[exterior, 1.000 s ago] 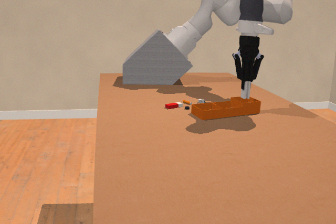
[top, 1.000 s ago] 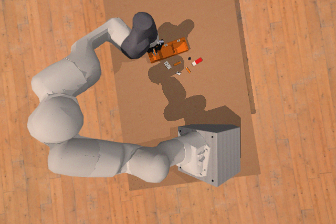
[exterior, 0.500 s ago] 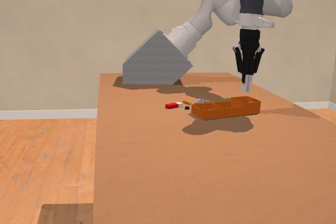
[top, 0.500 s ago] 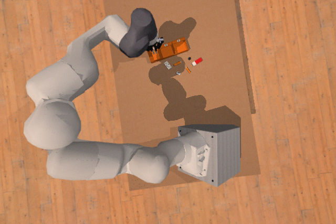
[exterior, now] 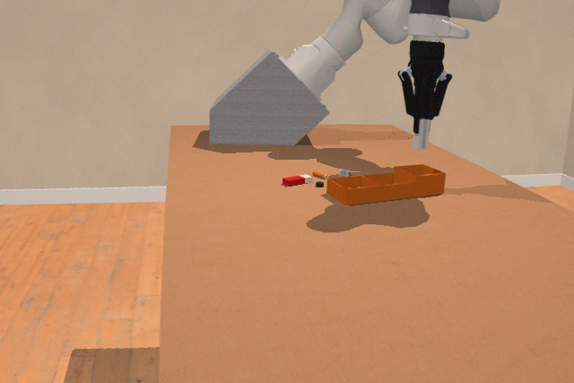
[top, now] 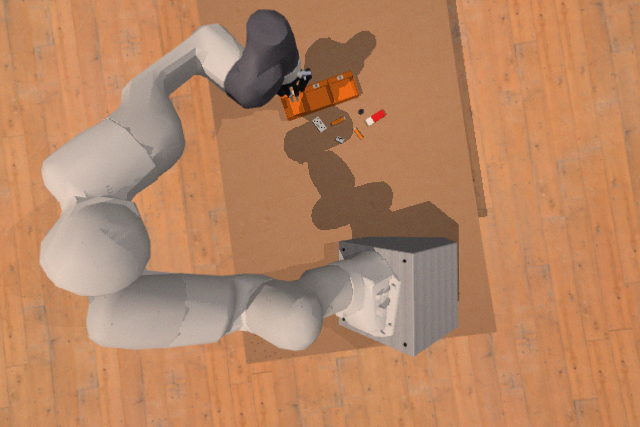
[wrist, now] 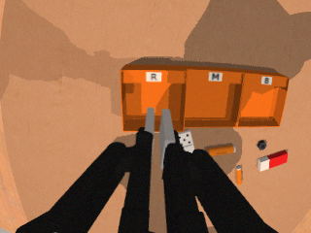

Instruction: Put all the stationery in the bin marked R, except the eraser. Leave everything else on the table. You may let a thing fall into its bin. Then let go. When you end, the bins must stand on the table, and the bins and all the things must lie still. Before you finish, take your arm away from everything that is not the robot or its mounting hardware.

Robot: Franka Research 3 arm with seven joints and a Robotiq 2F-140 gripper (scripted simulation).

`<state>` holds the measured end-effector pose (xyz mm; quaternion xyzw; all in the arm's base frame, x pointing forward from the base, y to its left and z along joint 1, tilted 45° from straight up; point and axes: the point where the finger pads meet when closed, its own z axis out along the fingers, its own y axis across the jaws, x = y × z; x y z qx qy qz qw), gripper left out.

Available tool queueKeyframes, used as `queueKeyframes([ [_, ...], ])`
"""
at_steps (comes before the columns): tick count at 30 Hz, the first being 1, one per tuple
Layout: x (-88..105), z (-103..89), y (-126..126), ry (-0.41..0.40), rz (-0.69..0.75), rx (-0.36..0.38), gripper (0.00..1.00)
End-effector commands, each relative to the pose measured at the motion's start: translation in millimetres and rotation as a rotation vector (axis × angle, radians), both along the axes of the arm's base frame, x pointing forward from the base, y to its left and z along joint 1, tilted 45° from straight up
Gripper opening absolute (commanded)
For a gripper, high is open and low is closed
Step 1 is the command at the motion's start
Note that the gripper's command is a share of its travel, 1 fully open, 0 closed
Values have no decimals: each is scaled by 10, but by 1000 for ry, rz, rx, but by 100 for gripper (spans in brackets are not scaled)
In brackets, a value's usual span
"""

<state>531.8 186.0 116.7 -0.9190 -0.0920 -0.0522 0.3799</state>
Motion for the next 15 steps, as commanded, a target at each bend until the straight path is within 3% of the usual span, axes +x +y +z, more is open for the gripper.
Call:
queueKeyframes([
  [1, -22, 225, -214, 13, -6, 5, 5],
  [3, -26, 342, -332, 13, -6, 5, 5],
  [5, -26, 342, -332, 13, -6, 5, 5],
  [10, -34, 635, -629, 13, -6, 5, 5],
  [15, -35, 652, -646, 13, -6, 5, 5],
])
